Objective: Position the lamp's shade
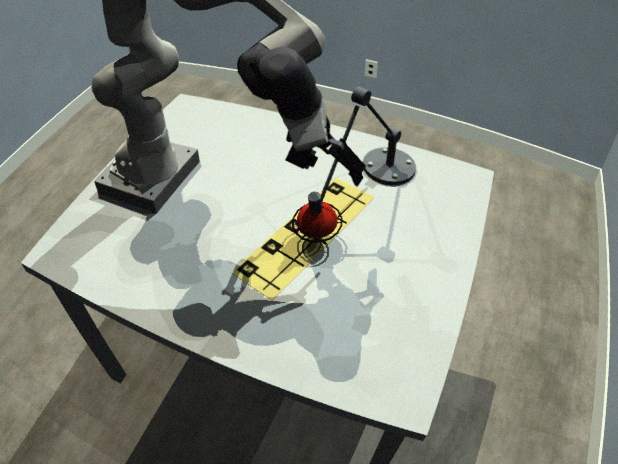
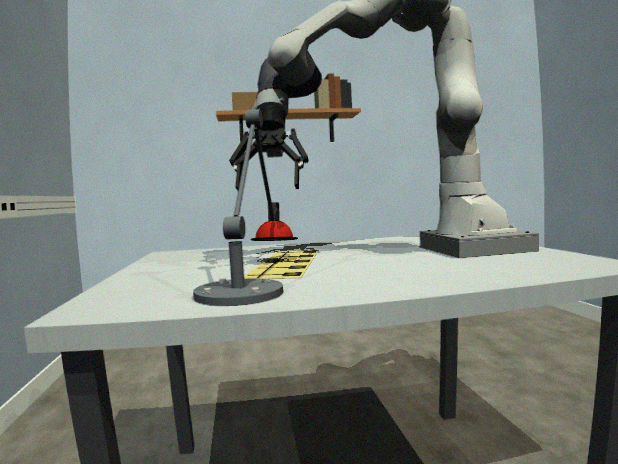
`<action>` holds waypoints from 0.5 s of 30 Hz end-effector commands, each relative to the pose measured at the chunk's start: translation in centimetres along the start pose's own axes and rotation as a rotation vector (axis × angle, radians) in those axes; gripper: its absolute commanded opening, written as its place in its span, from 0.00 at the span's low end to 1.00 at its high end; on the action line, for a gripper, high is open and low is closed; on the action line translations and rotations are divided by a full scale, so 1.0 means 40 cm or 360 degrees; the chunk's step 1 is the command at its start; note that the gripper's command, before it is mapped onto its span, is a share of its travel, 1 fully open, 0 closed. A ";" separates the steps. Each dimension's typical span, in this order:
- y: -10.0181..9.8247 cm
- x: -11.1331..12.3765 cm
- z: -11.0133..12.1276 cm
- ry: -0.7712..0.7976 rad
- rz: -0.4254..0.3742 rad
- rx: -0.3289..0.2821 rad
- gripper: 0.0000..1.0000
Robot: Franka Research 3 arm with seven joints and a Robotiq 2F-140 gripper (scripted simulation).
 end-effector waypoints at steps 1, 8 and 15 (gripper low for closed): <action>-0.040 0.001 0.003 0.0006 -0.0003 0.0008 1.00; -0.116 0.001 0.002 0.0006 -0.0003 0.0008 1.00; -0.169 -0.001 -0.002 0.0002 0.0000 -0.0002 1.00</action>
Point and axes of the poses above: the point where the finger pads meet when closed, its own y axis out along the fingers, its own z axis across the jaws, x = y × z, the point moved 1 cm from there along -y, back along the fingers, and after that the axes turned 14 degrees about -y, right-handed, at the moved point
